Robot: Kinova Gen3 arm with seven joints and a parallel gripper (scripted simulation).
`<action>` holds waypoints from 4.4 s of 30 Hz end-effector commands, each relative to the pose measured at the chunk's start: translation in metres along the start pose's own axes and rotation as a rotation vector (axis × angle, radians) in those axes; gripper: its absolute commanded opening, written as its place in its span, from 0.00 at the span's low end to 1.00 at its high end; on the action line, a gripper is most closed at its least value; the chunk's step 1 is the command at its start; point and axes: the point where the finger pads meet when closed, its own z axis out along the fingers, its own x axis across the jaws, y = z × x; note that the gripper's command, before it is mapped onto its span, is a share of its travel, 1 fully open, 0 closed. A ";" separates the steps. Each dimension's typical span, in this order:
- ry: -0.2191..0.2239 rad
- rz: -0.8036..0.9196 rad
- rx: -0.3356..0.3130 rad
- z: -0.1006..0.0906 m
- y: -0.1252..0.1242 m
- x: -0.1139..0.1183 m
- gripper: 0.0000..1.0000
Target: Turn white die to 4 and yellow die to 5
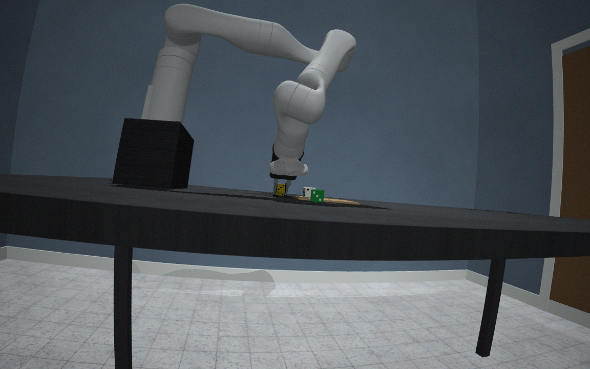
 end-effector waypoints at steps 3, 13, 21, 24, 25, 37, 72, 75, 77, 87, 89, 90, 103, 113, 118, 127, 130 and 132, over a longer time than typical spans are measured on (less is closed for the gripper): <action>-0.001 -0.001 0.000 0.000 0.001 0.000 0.49; -0.001 -0.001 0.000 0.000 0.001 0.000 0.49; -0.001 -0.001 0.000 0.000 0.001 0.000 0.61; -0.001 -0.001 0.000 0.000 0.001 0.000 0.67; -0.001 -0.001 0.000 0.000 0.001 0.000 0.67; -0.001 -0.001 0.000 0.000 0.001 0.000 0.79; -0.001 -0.001 0.000 0.000 0.001 0.000 0.79; -0.001 -0.001 0.000 0.000 0.001 0.000 0.79; -0.001 -0.001 0.000 -0.001 0.001 0.000 0.79; -0.001 -0.001 0.000 -0.029 0.001 0.000 0.79; -0.001 -0.001 0.000 -0.036 0.001 0.000 0.79; -0.001 -0.001 0.000 -0.040 0.001 0.000 0.79; -0.001 -0.001 0.000 -0.051 0.001 0.000 0.79; -0.001 -0.001 0.000 -0.062 0.023 0.000 0.79; -0.001 -0.001 0.000 -0.073 0.043 0.000 0.79; -0.001 -0.001 0.000 -0.078 0.053 0.000 0.79; -0.001 -0.001 0.000 -0.078 0.054 0.000 0.79; -0.001 -0.001 0.003 -0.078 0.054 0.000 0.79</action>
